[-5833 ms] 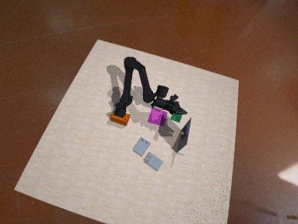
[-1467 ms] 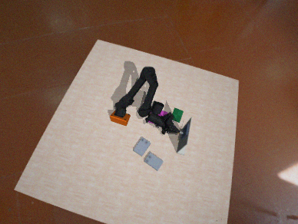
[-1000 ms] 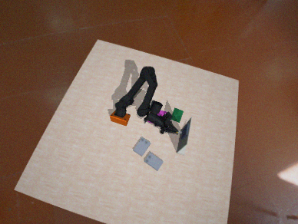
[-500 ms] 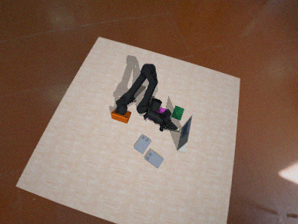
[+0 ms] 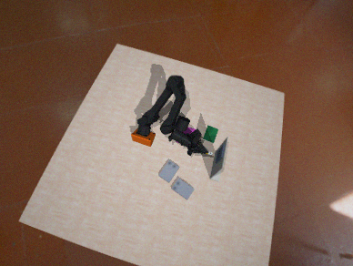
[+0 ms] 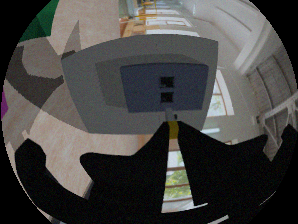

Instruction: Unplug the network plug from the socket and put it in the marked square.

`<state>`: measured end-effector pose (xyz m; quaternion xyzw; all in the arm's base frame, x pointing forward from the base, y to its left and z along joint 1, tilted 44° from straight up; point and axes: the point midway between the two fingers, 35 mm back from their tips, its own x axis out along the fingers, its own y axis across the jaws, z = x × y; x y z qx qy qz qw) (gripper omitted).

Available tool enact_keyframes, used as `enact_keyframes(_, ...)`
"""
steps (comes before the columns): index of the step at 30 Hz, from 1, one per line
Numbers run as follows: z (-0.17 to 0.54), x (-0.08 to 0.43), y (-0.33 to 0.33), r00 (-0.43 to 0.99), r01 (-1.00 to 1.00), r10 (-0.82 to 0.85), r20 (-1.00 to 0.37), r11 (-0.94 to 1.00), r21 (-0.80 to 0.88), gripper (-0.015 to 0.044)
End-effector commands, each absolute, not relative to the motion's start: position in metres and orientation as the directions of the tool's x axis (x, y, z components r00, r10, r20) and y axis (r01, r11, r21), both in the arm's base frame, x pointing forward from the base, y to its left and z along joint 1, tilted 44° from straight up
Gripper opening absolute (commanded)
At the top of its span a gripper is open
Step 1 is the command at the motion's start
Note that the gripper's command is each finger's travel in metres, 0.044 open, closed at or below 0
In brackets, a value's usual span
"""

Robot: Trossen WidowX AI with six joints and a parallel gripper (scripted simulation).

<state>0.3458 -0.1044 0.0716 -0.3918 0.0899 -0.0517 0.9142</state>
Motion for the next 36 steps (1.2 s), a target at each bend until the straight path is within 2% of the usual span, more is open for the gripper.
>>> enact_keyframes(1,0.07,0.341,-0.103,0.978,0.015,-0.16,-0.132,0.686,-0.727,0.0)
enact_keyframes(36,0.086,0.325,-0.123,0.977,0.012,-0.163,-0.138,0.687,-0.726,0.0)
